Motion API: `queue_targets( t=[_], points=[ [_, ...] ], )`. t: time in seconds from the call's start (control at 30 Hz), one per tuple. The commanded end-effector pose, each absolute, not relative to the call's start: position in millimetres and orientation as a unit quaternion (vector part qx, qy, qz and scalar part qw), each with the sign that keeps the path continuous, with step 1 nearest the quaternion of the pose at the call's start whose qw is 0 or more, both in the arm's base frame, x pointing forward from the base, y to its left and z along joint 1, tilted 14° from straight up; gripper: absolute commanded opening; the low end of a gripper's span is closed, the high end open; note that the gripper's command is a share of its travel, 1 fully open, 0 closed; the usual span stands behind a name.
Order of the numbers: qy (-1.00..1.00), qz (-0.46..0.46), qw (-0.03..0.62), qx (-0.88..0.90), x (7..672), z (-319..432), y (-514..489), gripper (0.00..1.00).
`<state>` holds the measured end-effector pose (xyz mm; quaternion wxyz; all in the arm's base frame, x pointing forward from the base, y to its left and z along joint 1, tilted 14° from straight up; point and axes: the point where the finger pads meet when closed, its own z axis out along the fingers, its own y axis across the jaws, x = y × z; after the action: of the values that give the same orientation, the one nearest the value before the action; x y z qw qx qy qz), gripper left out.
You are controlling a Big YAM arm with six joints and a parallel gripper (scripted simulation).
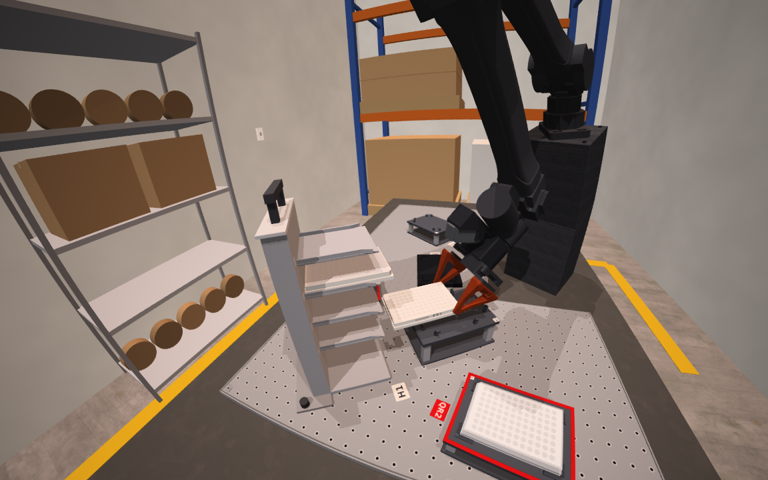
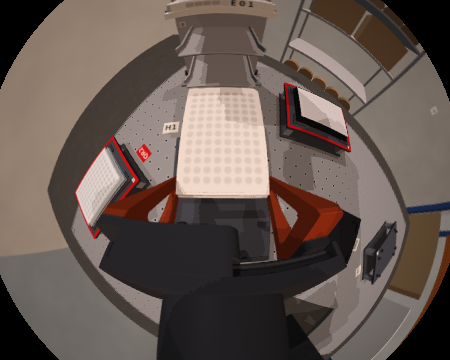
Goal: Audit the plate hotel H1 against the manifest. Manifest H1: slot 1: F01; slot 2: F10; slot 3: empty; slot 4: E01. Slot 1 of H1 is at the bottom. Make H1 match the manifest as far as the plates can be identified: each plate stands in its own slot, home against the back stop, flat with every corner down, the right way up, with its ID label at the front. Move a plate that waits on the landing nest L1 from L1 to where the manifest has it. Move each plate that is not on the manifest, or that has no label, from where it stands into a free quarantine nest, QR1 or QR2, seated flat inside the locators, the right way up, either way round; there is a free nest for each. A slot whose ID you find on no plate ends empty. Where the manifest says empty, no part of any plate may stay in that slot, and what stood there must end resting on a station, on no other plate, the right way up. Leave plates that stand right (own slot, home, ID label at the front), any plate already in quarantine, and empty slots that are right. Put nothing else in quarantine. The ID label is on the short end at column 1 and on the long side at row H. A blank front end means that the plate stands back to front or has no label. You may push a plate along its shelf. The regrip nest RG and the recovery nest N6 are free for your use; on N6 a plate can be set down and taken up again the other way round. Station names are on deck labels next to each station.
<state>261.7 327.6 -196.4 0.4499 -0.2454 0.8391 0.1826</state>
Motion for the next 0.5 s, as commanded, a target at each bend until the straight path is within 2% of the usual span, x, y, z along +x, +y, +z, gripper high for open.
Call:
queue_targets(
  t=[0.0,0.47],
  points=[
    [0.843,0.183,0.442,-0.247,247.0,-197.1,315.9,0.86],
    [0.838,0.190,0.449,-0.244,239.6,-196.6,315.7,0.86]
  ],
)
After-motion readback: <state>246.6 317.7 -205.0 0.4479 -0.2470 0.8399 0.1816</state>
